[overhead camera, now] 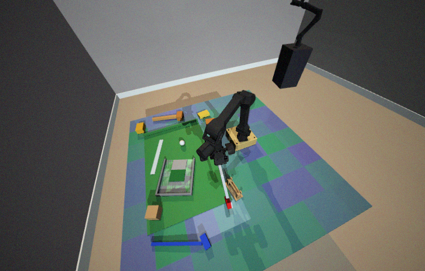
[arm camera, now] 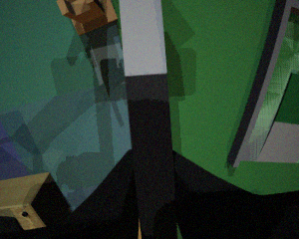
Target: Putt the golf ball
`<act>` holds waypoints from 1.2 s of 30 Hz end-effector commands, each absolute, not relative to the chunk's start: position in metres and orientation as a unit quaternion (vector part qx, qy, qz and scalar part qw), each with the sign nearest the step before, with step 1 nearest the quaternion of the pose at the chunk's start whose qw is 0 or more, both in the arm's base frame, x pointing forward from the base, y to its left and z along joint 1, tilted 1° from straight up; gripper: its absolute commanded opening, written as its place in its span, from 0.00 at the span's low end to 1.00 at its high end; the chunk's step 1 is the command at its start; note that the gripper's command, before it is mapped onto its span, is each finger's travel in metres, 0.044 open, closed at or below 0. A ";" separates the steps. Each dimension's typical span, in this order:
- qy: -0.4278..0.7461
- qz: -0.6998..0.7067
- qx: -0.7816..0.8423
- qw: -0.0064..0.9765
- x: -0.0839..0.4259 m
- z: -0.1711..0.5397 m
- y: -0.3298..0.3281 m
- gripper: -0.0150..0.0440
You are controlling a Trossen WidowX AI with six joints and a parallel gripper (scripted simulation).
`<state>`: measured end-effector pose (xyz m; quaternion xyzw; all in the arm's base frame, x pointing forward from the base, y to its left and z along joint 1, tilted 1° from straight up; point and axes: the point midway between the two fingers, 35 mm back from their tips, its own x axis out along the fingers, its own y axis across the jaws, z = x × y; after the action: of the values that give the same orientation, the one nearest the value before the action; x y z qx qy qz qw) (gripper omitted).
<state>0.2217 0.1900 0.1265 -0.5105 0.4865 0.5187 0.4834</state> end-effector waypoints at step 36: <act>0.666 0.210 -0.223 0.681 0.270 0.121 0.004 0.25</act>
<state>0.2716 0.0206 0.1204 -0.2595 0.6583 0.2434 0.6634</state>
